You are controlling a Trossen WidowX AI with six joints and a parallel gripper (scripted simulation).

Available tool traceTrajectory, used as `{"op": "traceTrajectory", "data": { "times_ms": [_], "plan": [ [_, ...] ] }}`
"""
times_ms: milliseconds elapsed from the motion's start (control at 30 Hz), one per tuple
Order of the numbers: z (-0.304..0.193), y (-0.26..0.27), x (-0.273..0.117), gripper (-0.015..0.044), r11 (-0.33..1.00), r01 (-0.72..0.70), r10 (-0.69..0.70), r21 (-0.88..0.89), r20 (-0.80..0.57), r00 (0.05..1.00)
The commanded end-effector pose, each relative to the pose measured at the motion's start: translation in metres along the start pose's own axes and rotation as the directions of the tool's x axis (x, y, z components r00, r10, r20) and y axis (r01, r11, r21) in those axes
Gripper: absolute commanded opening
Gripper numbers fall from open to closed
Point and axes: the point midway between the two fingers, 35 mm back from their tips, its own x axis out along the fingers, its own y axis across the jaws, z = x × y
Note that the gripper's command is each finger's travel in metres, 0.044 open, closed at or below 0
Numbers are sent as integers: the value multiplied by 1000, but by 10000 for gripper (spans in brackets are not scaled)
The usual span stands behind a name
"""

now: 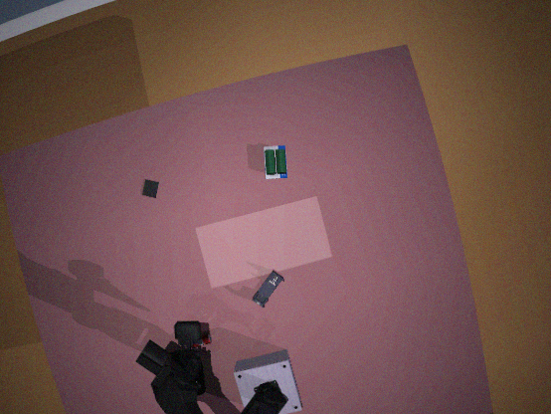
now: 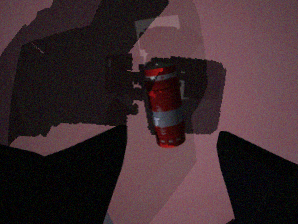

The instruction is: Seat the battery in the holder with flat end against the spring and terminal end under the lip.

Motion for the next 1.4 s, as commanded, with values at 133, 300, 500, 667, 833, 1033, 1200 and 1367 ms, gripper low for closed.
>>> {"op": "traceTrajectory", "data": {
  "times_ms": [133,300,500,667,833,1033,1200,1367],
  "plan": [
    [1,3,12,249,973,-5,2,-233,-15,1000],
    [1,3,15,249,973,-5,2,-233,-15,1000],
    [1,2,24,249,973,-5,2,-233,-15,1000],
    [1,2,32,249,973,-6,2,-230,-16,1000],
    [1,2,40,249,974,-6,2,-226,-16,1000],
    [0,2,49,249,973,-6,2,-229,-16,1000],
    [0,3,57,249,973,-6,2,-231,-16,1000],
    [-1,3,63,249,973,-6,2,-233,-16,1000]
  ]
}}
